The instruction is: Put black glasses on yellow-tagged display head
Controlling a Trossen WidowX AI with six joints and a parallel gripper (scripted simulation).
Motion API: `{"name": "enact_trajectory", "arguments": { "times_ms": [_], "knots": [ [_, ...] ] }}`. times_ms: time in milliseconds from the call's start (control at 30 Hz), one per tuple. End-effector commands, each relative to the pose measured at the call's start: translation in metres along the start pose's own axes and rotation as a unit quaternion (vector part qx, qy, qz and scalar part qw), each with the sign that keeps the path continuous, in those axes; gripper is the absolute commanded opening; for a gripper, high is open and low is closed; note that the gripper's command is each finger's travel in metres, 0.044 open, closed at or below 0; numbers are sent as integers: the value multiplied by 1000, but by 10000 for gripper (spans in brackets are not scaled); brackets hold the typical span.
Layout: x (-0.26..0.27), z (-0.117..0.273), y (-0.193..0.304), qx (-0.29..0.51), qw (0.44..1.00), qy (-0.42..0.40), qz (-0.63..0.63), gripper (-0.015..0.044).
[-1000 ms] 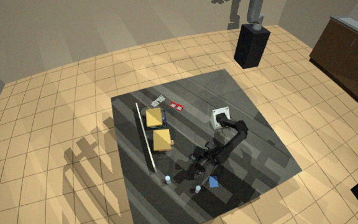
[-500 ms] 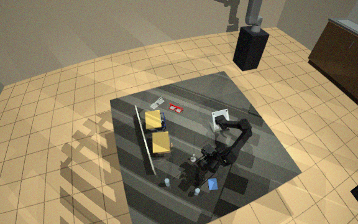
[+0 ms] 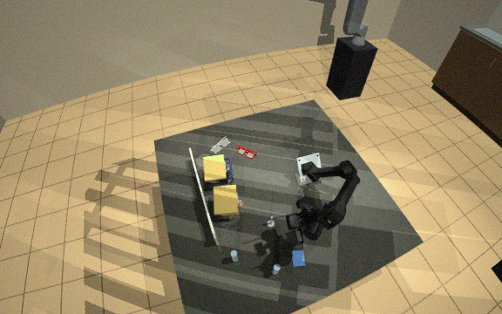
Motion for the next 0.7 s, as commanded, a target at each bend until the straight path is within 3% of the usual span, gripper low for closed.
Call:
{"name": "enact_trajectory", "arguments": {
  "times_ms": [0,667],
  "knots": [
    [-6,7,-5,5,999,-15,-51,0],
    [-34,36,-29,48,945,-62,-317,0]
  ]
}}
Point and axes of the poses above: the point midway between the two fingers, 35 mm back from their tips, its own z axis back along the fingers, its own x axis across the jaws, y = z × x, the point moved 5 cm from there along z, back along the fingers, and after that the axes turned 14 degrees about -z, right-handed, at the moved point
